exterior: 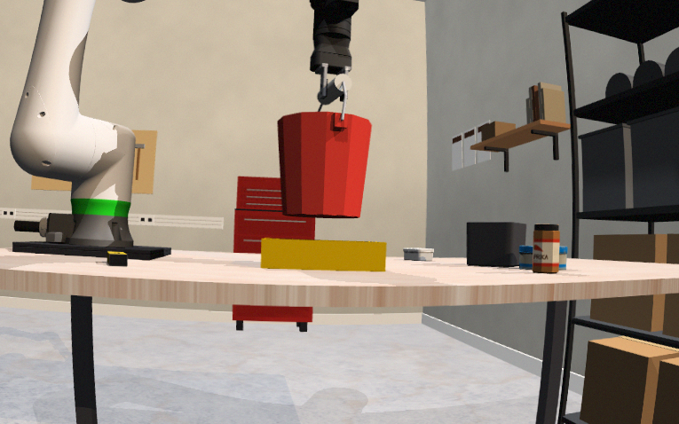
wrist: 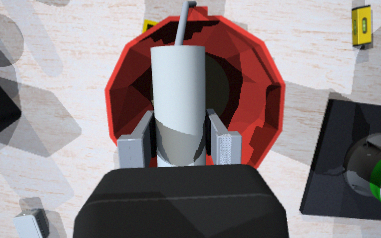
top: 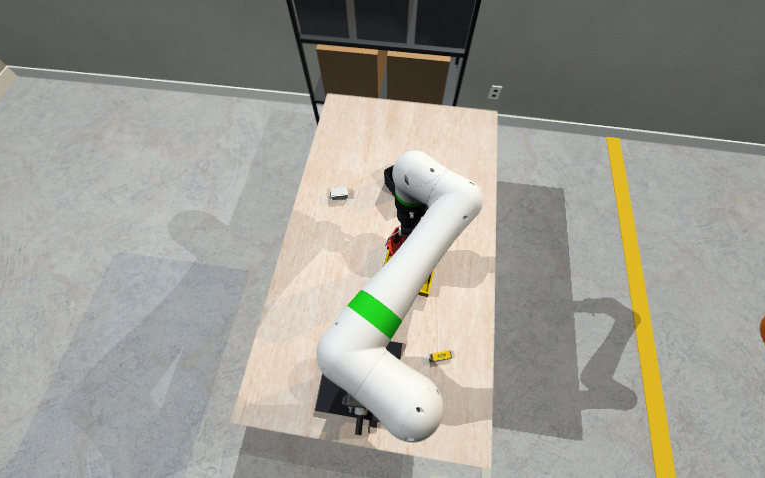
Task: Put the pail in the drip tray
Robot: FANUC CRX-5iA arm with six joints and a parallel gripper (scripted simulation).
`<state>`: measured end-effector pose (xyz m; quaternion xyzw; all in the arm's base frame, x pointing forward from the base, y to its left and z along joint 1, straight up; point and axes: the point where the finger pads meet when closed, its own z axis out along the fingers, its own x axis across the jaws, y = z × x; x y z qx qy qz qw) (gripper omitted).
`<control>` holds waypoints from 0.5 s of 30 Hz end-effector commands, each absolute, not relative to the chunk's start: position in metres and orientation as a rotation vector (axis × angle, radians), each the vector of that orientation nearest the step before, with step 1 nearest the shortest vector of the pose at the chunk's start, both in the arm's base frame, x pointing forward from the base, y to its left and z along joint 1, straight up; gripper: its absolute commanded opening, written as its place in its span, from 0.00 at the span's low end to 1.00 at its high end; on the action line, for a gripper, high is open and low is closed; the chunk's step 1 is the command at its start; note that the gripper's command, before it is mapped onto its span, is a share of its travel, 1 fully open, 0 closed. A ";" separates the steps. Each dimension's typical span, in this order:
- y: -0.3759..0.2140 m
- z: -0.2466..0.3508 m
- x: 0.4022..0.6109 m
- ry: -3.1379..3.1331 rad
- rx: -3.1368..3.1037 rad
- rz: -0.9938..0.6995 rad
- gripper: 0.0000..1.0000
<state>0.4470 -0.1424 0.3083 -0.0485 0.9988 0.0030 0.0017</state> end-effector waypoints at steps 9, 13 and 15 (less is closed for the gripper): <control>-0.142 0.306 0.447 3.133 -0.152 0.009 0.00; -0.142 0.305 0.447 3.133 -0.152 0.009 0.00; -0.142 0.303 0.447 3.133 -0.152 0.009 0.00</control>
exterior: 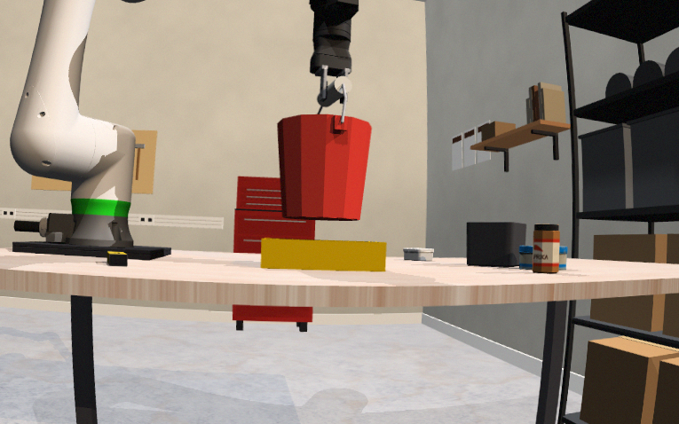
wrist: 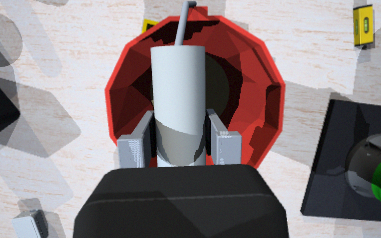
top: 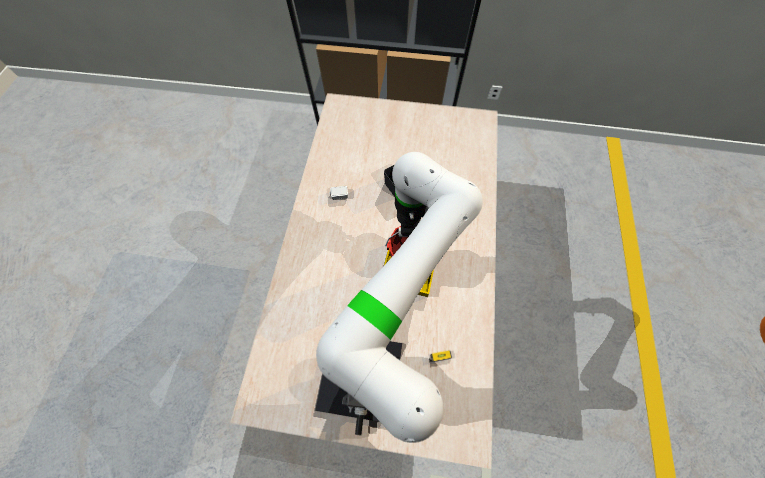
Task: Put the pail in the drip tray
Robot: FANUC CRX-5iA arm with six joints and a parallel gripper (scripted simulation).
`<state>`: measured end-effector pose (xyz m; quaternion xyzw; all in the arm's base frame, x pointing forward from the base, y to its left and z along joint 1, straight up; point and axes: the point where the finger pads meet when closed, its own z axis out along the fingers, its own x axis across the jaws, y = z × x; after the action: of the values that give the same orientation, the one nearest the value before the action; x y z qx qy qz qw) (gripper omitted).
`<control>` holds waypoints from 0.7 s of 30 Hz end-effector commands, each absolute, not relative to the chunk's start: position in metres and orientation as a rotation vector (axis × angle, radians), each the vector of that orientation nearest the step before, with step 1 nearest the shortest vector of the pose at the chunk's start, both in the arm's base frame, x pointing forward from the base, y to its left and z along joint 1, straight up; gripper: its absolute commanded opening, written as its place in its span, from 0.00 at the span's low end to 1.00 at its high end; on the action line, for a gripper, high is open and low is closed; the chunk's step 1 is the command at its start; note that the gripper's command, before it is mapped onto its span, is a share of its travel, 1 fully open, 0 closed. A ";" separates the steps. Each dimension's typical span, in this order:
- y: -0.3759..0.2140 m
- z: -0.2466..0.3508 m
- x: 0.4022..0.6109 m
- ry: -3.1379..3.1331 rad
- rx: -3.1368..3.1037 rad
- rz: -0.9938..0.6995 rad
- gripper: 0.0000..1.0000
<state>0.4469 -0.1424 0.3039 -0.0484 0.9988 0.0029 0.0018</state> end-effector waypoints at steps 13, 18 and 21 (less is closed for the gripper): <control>-0.142 0.295 0.447 3.133 -0.152 0.009 0.00; -0.142 0.290 0.447 3.133 -0.152 0.009 0.00; -0.142 0.286 0.447 3.133 -0.152 0.009 0.00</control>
<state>0.4470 -0.1424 0.2883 -0.0484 0.9988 0.0030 0.0017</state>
